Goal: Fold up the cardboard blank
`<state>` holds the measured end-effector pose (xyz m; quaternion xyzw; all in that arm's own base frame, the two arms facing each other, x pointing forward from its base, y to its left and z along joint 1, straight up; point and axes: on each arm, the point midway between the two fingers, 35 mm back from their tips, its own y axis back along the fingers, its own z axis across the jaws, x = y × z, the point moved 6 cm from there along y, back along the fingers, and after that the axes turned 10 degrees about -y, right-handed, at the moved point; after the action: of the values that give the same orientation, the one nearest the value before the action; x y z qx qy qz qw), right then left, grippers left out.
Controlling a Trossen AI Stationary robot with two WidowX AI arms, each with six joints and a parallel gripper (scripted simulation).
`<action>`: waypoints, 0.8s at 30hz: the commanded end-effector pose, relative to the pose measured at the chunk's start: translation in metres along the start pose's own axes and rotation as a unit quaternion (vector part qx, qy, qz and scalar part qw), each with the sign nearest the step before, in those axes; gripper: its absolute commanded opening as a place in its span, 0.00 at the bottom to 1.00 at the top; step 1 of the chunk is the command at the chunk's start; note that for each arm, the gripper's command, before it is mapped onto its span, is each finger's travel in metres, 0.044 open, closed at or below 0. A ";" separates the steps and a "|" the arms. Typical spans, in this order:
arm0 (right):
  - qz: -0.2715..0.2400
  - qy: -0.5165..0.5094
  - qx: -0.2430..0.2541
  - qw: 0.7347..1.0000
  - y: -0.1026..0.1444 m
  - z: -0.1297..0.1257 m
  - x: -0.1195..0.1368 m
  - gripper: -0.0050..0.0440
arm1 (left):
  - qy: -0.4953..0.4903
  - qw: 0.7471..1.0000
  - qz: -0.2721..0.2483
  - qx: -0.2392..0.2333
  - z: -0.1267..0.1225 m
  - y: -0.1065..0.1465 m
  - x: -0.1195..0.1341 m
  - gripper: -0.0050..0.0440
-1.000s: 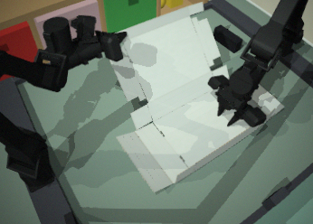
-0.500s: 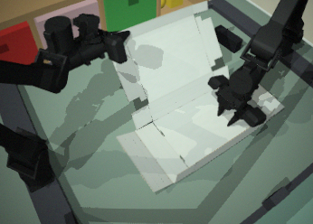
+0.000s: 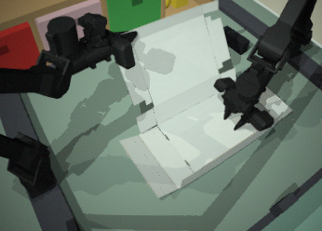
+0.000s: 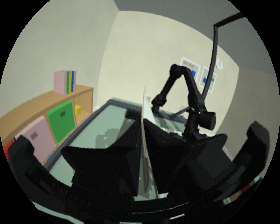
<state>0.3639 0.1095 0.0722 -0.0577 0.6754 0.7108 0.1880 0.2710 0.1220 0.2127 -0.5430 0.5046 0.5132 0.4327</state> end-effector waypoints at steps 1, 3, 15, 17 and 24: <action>0.055 0.002 0.017 0.998 -0.026 -0.007 0.024 0.50 | -0.013 1.000 -0.015 -0.002 -0.009 0.000 -0.012 0.10; 0.055 0.002 0.017 0.998 -0.026 -0.007 0.024 0.50 | -0.017 1.000 -0.015 -0.002 -0.012 0.000 -0.013 0.10; 0.055 0.002 0.018 0.998 -0.026 -0.007 0.024 0.50 | -0.051 0.999 -0.018 -0.002 -0.027 0.002 -0.018 0.10; 0.055 0.002 0.018 0.998 -0.025 -0.007 0.024 0.50 | -0.058 0.998 -0.019 -0.002 -0.030 0.002 -0.019 0.10; 0.055 0.002 0.017 0.998 -0.025 -0.007 0.024 0.50 | -0.074 0.997 -0.020 -0.002 -0.041 0.003 -0.023 0.10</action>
<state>0.3639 0.1095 0.0724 -0.0576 0.6753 0.7108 0.1880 0.2722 0.0906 0.2282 -0.5125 0.4706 0.5455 0.4672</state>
